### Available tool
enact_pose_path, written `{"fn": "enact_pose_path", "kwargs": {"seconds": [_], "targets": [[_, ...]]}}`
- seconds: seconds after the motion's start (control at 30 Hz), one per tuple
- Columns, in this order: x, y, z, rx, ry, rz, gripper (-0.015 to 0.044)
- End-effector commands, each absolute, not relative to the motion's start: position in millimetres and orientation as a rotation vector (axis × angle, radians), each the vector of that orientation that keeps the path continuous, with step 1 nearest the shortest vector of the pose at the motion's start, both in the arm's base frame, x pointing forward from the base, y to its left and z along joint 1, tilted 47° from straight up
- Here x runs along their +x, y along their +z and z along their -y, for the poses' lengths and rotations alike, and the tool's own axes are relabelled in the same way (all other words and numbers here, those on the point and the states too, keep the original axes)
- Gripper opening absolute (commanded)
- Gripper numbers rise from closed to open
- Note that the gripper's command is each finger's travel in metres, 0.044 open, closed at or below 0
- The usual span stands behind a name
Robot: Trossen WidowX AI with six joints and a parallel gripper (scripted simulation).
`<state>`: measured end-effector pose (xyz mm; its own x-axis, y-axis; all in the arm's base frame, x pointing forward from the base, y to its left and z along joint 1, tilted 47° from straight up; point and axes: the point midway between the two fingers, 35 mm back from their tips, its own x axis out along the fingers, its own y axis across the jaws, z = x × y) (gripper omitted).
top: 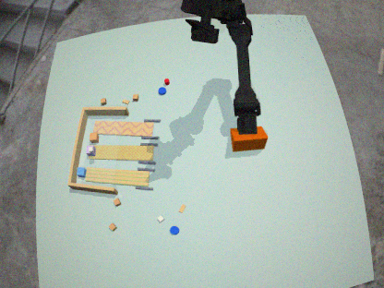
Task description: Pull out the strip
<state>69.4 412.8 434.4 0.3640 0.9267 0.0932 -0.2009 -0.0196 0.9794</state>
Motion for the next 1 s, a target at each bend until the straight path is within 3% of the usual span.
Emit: {"fn": "enact_pose_path", "kwargs": {"seconds": [0.0,0.5,0.77,0.97], "targets": [[114,371,-414,1.004,0.872,-0.630,0.0400],[245,189,-306,-0.080,0.268,-0.408,0.0400],[274,117,-199,-0.782,-0.023,-0.489,0.0400],[275,113,-189,-0.843,-0.044,-0.503,0.0400]]}}
